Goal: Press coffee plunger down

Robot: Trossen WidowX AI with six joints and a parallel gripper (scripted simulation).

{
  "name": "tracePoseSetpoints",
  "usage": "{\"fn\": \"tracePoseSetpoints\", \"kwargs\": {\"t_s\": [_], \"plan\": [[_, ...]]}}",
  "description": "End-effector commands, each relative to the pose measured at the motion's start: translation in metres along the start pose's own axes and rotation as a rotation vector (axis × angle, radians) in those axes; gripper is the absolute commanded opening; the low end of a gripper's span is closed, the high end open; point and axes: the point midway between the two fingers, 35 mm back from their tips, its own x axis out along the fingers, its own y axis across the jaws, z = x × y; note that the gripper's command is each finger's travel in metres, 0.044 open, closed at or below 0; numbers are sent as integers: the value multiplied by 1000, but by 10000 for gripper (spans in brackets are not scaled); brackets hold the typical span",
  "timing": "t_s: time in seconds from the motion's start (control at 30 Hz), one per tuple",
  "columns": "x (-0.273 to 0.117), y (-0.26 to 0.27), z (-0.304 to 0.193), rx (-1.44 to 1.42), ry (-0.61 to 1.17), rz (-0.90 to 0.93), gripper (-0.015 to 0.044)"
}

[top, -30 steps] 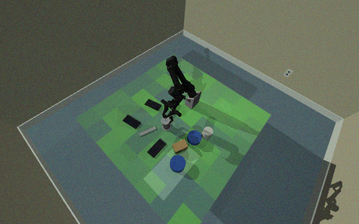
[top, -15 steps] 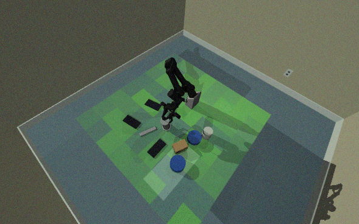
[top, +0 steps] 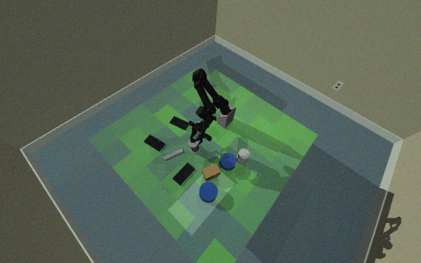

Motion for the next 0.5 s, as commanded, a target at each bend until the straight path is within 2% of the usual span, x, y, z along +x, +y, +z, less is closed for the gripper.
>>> {"fn": "tracePoseSetpoints", "kwargs": {"t_s": [0.0, 0.47], "plan": [[4, 0, -10, -22, 38, -11, 123], [6, 1, -8, -22, 38, -11, 123]]}}
